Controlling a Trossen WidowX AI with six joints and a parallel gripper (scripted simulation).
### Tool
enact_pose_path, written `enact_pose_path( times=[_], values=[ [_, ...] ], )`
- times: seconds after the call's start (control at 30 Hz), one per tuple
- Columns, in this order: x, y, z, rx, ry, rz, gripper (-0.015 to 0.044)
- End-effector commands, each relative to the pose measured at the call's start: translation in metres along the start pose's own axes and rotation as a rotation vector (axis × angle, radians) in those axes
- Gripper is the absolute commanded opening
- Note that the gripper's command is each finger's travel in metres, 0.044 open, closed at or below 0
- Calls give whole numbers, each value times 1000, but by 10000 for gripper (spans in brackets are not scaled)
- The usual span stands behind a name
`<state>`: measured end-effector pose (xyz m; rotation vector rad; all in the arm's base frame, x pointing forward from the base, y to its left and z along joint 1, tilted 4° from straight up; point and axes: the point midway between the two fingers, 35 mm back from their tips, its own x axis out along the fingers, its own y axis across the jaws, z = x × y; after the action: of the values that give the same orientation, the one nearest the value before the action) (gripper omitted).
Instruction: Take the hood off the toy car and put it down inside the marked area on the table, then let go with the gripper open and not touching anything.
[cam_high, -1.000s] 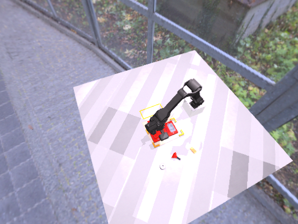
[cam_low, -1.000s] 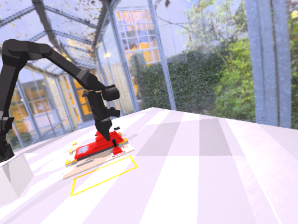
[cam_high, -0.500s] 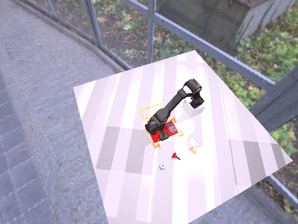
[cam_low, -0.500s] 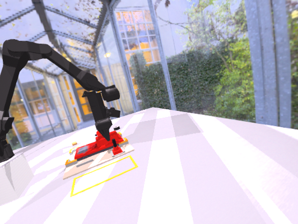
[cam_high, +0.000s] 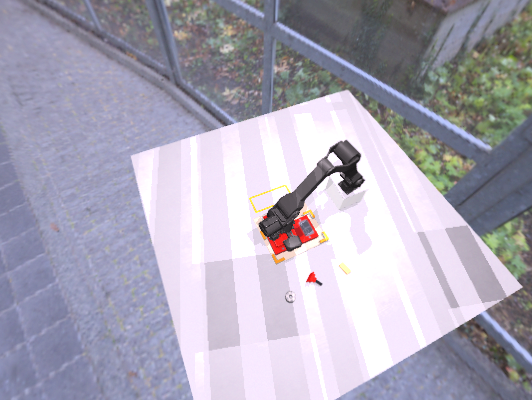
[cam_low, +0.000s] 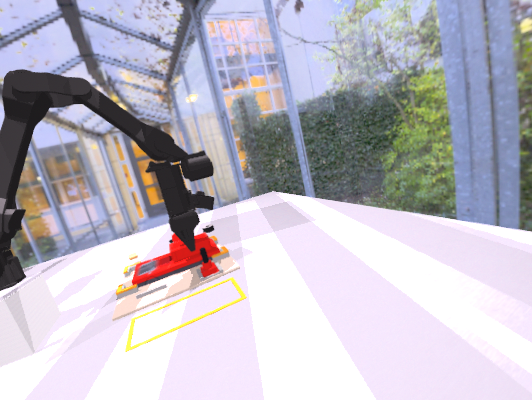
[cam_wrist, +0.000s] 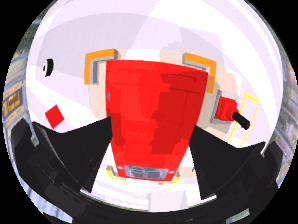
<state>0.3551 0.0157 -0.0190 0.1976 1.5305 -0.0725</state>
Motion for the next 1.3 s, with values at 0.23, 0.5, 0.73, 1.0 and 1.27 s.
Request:
enact_pose_path(
  times=[0.23,0.5,0.73,1.0,1.27],
  values=[
    [-8,0,2,-1,-4,0,0],
    [-14,0,2,-1,-4,0,0],
    [-18,0,2,-1,-3,0,0],
    [-23,0,1,-1,-3,0,0],
    [-48,1,2,-1,-4,0,0]
  ],
)
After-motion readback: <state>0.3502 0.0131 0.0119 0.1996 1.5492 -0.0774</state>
